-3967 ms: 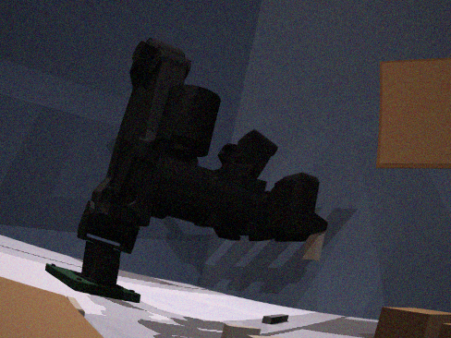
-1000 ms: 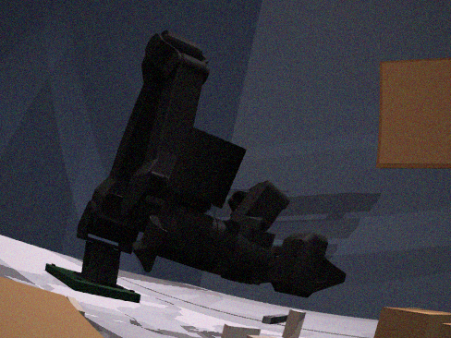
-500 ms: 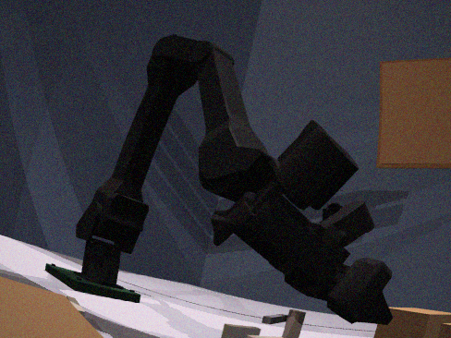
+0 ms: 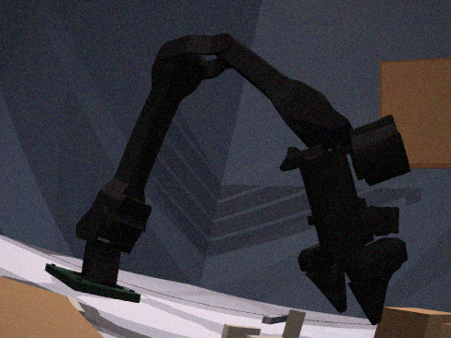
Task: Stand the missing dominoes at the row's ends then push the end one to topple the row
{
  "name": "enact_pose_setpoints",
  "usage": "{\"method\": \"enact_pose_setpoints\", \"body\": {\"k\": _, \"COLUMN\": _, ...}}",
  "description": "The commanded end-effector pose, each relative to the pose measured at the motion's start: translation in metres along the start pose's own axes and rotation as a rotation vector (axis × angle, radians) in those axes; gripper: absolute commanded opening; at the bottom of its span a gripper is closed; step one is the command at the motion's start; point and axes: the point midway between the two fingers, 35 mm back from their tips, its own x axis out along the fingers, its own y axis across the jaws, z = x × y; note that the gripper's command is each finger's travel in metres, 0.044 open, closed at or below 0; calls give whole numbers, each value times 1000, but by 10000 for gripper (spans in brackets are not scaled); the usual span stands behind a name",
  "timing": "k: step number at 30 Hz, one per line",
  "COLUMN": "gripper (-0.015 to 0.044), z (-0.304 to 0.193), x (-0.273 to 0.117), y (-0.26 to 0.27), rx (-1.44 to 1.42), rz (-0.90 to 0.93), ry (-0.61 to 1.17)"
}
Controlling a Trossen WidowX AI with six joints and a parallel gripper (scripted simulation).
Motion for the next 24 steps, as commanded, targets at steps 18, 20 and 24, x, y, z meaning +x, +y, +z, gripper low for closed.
{"method": "enact_pose_setpoints", "body": {"k": 18, "gripper": 440, "z": -20, "x": -71, "y": 45, "rx": -230, "rz": 12, "ry": 518}}
{"method": "enact_pose_setpoints", "body": {"k": 20, "gripper": 440, "z": -26, "x": -59, "y": 44, "rx": -230, "rz": 12, "ry": 518}}
{"method": "enact_pose_setpoints", "body": {"k": 24, "gripper": 440, "z": -41, "x": -33, "y": 42, "rx": -230, "rz": 12, "ry": 518}}
